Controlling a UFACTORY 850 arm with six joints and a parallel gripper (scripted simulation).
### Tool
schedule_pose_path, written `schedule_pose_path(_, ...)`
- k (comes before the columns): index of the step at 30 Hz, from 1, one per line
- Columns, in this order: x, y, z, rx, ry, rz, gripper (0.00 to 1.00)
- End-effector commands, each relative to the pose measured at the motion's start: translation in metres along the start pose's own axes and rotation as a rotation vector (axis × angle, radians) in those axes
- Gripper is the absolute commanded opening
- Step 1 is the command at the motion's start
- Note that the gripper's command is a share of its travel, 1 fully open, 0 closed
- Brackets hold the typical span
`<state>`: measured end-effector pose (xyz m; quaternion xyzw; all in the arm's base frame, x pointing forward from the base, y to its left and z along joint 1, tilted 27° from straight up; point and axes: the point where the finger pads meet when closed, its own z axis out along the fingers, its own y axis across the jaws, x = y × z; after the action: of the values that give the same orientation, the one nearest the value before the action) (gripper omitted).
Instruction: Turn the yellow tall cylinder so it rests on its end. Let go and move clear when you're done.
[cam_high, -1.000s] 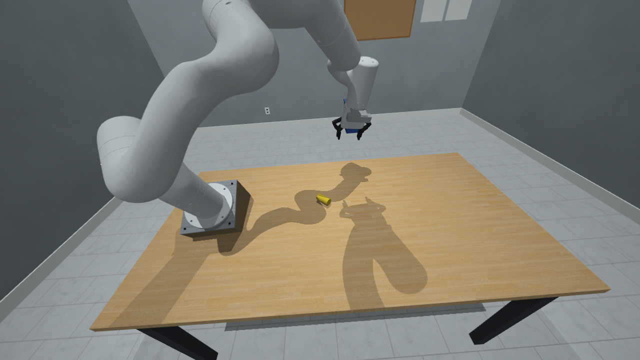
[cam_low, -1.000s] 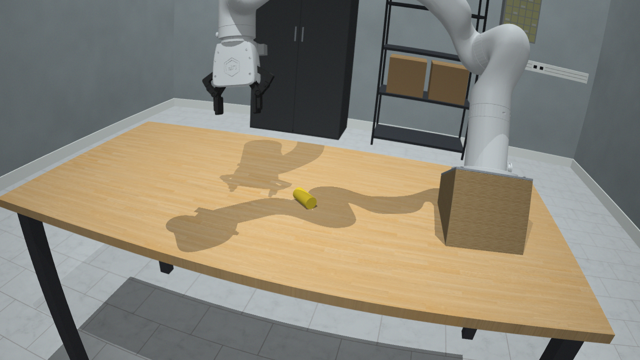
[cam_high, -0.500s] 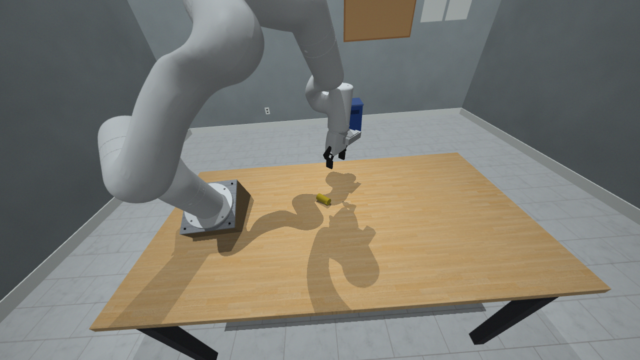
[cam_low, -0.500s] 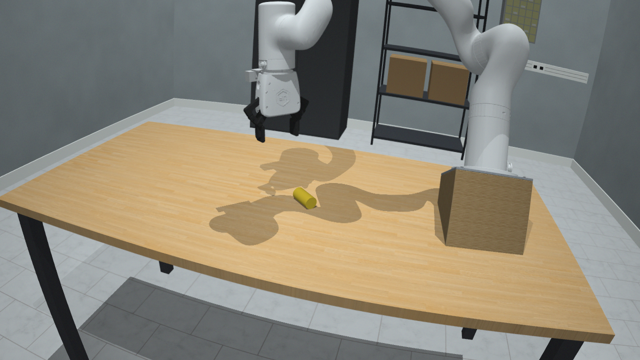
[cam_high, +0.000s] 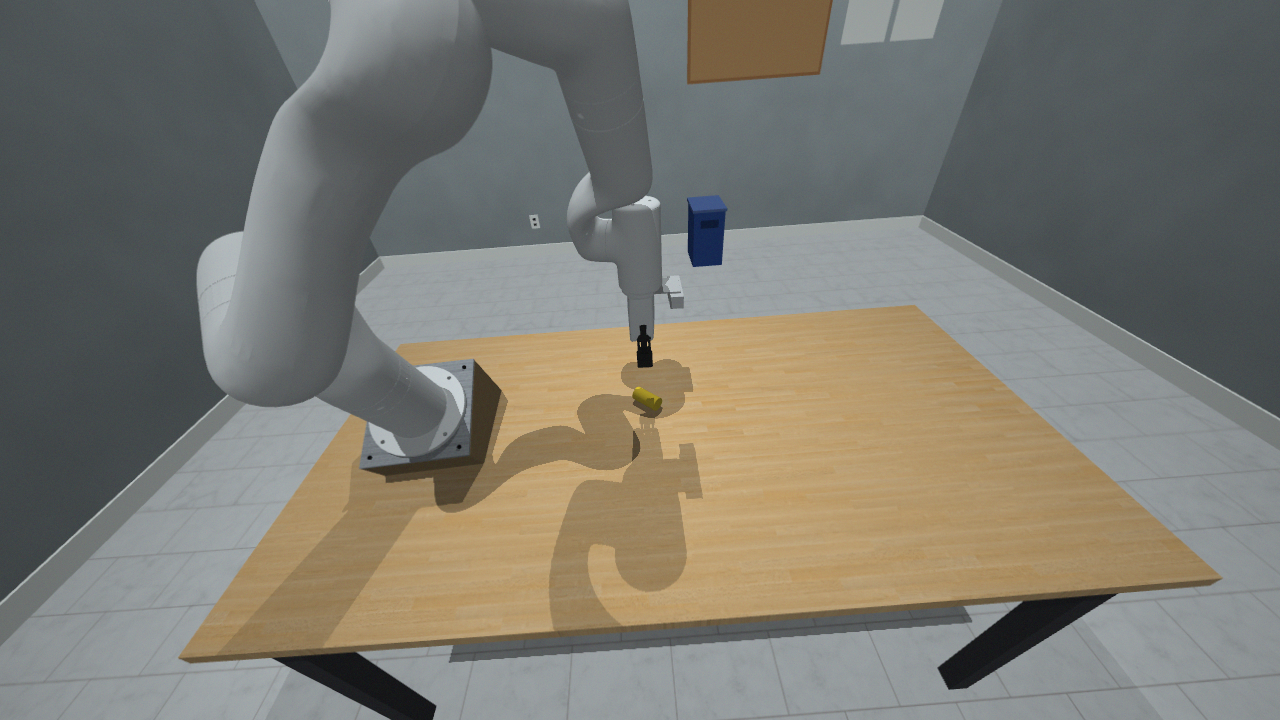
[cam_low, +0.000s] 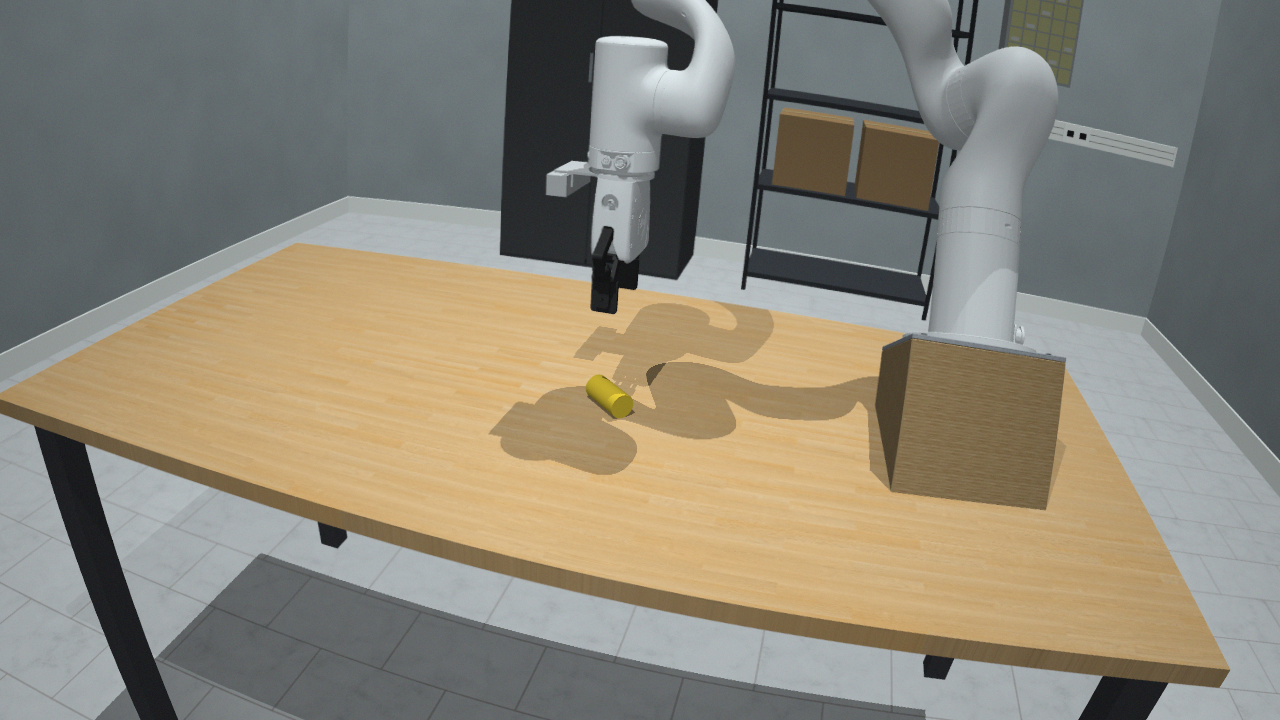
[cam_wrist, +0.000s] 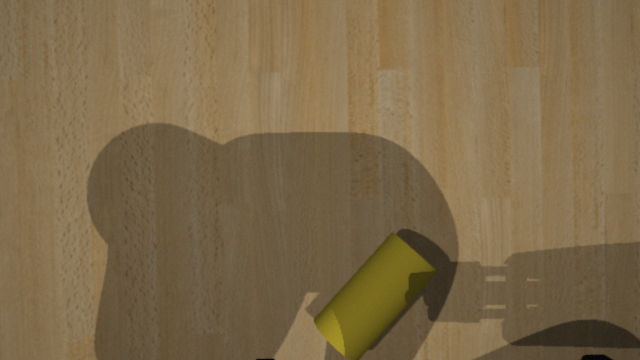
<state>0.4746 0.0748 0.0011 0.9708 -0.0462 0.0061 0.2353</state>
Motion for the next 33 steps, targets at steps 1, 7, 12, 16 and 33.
schedule_pose_path(1, -0.0008, 0.001, 0.0001, 0.006, 0.005, -0.024, 1.0)
schedule_pose_path(7, -0.0008, 0.001, 0.0001, 0.006, 0.005, -0.024, 0.0)
schedule_pose_path(12, -0.0008, 0.001, 0.0001, 0.006, 0.005, -0.024, 0.0)
schedule_pose_path(16, -0.0008, 0.001, 0.0001, 0.006, 0.005, -0.024, 0.0)
schedule_pose_path(33, -0.0008, 0.001, 0.0001, 0.006, 0.005, -0.024, 0.0)
